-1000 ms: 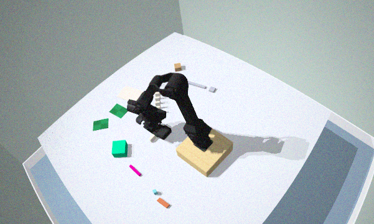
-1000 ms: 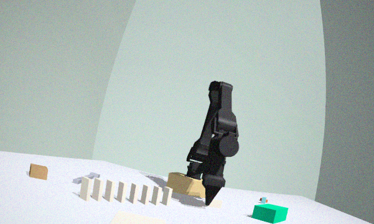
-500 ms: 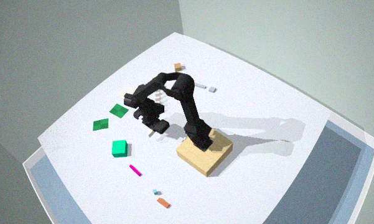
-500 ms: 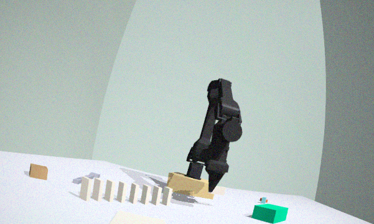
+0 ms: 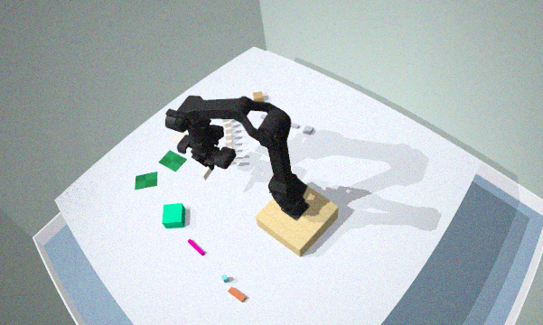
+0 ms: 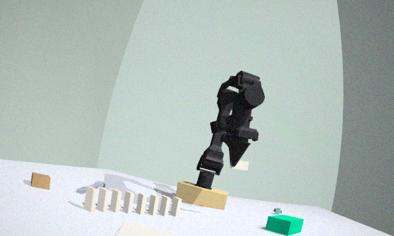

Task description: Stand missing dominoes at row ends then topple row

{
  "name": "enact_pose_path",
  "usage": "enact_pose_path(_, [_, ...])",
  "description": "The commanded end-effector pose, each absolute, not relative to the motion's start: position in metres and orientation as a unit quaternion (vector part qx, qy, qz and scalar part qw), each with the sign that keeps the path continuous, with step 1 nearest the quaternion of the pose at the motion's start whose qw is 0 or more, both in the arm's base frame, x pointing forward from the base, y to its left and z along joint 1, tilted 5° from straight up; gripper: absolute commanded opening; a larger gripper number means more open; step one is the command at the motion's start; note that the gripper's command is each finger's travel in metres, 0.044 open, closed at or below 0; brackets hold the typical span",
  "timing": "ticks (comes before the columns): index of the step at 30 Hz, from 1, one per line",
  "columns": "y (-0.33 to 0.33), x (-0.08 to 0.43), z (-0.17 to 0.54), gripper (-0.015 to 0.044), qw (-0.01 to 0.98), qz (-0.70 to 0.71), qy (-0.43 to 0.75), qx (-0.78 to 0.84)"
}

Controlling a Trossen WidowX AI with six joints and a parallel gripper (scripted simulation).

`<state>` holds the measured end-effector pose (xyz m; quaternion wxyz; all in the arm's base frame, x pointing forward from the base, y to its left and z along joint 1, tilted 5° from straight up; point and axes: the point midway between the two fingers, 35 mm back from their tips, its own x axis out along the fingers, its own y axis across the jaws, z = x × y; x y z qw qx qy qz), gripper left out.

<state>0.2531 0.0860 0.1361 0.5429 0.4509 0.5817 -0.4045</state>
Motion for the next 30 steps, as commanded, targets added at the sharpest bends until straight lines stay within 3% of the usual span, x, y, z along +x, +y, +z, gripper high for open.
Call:
enact_pose_path(1, [0.096, 0.263, 0.14, 0.0029, 0.604, -0.313, 0.634, 0.367])
enact_pose_path(9, [0.121, 0.282, 0.142, 0.0029, 0.698, -0.05, 0.705, 0.114])
enact_pose_path(19, [0.122, 0.283, 0.141, 0.0029, 0.7, -0.044, 0.704, 0.107])
enact_pose_path(30, [0.135, 0.303, 0.114, 0.0029, 0.776, -0.029, 0.629, 0.043])
